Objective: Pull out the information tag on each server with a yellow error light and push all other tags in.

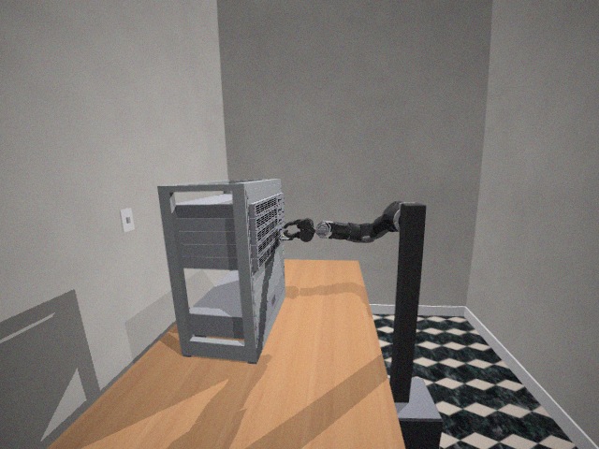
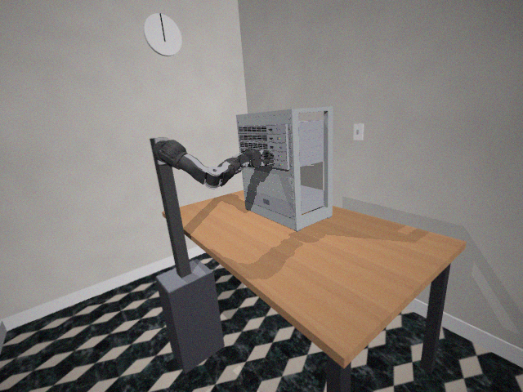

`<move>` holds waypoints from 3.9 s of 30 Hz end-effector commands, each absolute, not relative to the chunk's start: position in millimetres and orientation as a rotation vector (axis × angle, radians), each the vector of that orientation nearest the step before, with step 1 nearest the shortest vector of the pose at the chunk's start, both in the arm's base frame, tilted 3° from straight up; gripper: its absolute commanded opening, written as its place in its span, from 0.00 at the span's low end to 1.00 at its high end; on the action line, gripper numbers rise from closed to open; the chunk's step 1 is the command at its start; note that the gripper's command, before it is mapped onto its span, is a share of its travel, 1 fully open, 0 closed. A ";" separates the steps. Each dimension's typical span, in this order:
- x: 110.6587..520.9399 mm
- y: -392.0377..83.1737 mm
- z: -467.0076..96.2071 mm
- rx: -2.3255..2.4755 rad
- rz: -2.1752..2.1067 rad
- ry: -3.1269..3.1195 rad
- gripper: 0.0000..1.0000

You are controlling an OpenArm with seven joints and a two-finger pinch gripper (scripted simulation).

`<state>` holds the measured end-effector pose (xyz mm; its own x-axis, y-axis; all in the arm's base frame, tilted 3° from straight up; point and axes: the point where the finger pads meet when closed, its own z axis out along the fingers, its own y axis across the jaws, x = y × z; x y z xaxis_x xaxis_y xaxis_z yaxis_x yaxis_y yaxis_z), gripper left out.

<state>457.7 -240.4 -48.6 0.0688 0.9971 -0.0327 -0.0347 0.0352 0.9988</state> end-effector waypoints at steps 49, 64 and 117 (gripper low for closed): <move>472.3 -238.7 -46.8 1.182 1.150 1.158 0.10; 478.3 -238.5 -45.8 1.180 1.152 1.159 0.10; 466.1 -236.4 -45.4 1.177 1.155 1.159 0.00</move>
<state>466.7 -239.1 -48.9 0.0674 0.9968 -0.0430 -0.0274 0.0449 0.9986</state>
